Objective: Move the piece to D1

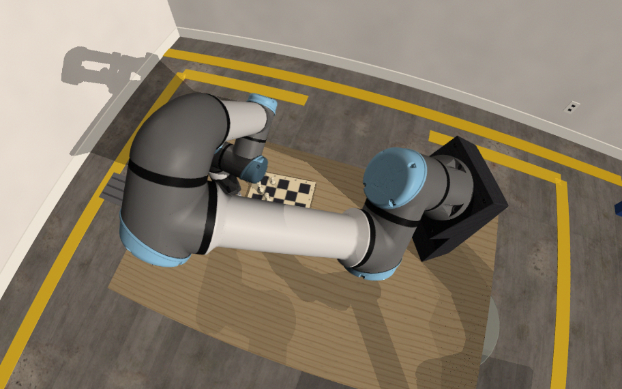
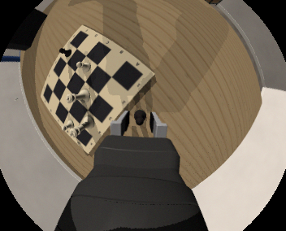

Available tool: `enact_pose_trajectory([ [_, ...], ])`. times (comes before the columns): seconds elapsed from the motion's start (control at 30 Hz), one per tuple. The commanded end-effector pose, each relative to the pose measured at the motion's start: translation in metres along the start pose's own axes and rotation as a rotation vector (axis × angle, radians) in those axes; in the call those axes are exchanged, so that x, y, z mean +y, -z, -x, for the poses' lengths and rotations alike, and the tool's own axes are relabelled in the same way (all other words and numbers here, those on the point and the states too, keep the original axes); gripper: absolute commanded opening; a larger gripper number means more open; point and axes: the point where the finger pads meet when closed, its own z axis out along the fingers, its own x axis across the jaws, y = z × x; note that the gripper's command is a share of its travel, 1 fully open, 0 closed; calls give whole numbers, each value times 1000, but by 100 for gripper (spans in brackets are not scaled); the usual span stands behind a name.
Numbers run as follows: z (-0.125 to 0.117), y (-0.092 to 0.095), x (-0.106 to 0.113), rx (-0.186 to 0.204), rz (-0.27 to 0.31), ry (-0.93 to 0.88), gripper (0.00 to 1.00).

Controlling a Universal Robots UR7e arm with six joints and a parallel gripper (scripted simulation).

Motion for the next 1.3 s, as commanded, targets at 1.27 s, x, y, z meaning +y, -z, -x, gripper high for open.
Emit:
enact_pose_trajectory([
  [1.27,0,90,0,1,1,1,100],
])
